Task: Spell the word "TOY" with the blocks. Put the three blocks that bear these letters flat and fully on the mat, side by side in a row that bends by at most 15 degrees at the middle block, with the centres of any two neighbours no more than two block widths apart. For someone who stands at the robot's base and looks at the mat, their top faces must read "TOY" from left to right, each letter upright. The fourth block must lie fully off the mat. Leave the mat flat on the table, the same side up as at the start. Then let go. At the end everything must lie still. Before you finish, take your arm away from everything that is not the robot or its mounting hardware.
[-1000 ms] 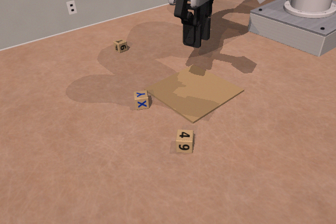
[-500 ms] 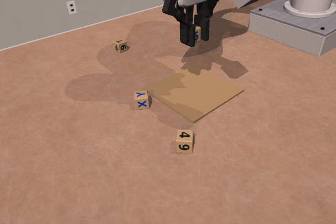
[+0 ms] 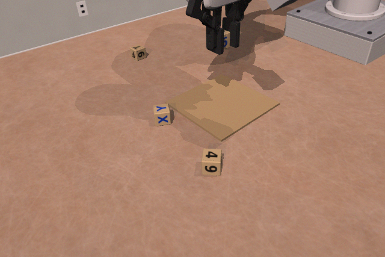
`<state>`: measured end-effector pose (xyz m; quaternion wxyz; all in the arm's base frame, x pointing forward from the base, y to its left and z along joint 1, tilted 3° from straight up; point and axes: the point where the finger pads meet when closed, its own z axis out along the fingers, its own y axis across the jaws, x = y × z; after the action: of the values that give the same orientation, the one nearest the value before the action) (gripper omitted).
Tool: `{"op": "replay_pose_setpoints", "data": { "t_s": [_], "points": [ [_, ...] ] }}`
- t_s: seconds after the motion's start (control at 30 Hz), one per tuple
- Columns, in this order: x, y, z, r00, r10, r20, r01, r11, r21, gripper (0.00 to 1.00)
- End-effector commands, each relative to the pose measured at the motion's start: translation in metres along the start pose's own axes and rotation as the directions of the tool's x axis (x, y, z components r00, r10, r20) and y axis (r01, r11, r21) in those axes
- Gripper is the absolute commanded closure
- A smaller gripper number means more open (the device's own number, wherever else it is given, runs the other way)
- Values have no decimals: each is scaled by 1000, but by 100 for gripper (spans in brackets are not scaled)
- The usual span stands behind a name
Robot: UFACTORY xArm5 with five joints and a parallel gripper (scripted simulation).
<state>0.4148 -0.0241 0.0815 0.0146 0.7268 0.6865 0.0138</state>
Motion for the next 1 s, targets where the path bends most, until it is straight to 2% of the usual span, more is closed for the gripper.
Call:
{"op": "replay_pose_setpoints", "data": {
  "t_s": [0.0, 0.2, 0.63, 0.97],
  "points": [
    [0, 1, 3, 1000, 0, 0, 0, 1000, -3, 79],
    [1, 1, 14, 1000, 0, 0, 0, 1000, -3, 79],
    [1, 1, 74, 1000, 0, 0, 0, 1000, -3, 79],
    [1, 1, 92, 1000, 0, 0, 0, 1000, -3, 79]
  ]
}}
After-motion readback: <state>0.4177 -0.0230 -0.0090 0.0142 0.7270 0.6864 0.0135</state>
